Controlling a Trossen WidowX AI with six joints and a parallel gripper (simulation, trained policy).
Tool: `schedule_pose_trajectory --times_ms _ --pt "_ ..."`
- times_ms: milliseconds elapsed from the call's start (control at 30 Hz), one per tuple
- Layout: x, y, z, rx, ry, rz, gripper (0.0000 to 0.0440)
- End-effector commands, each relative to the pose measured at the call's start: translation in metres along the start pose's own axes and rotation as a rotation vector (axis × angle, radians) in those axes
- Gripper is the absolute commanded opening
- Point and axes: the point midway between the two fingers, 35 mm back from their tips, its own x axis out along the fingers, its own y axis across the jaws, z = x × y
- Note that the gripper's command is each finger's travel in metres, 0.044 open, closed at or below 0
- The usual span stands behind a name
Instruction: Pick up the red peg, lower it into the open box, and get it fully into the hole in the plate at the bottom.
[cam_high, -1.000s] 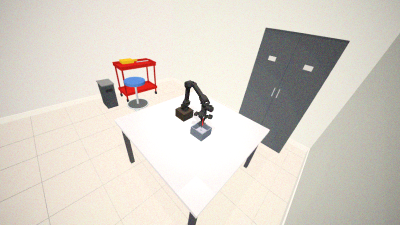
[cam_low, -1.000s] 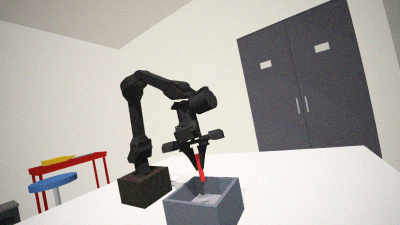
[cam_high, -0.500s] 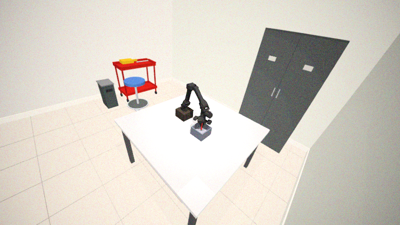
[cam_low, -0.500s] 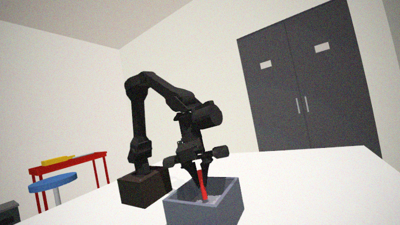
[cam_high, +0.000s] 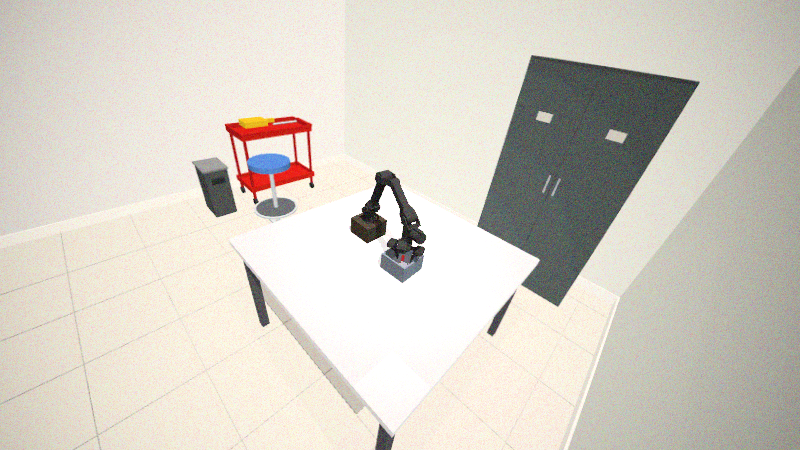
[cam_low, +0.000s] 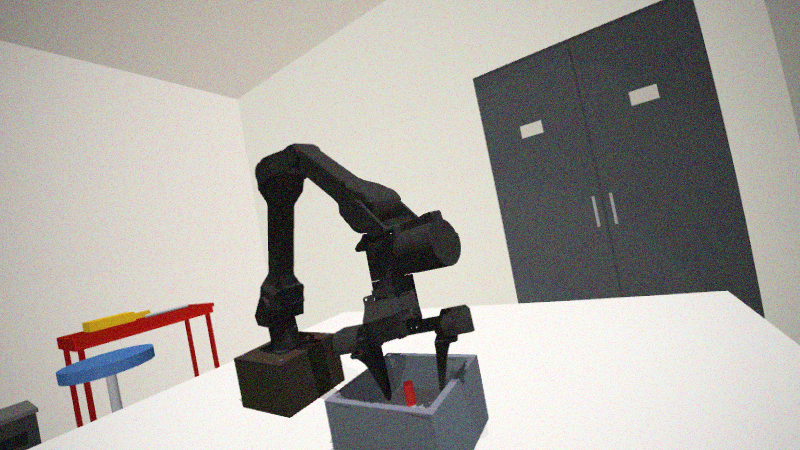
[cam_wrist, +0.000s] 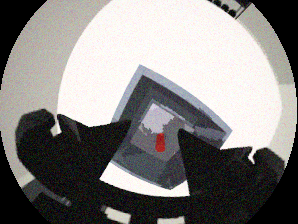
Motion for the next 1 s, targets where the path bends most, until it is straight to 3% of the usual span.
schedule_pose_trajectory --times_ms 0,67,500,967 --pt "0.001 0.004 0.009 -0.008 -0.007 0.003 0.0397" --pt "0.001 0.008 0.016 -0.007 -0.021 0.013 0.0439" --pt "-0.008 0.016 0.068 0.048 -0.134 0.076 0.0440" --pt "-0.008 0.016 0.070 0.050 -0.138 0.078 0.0440"
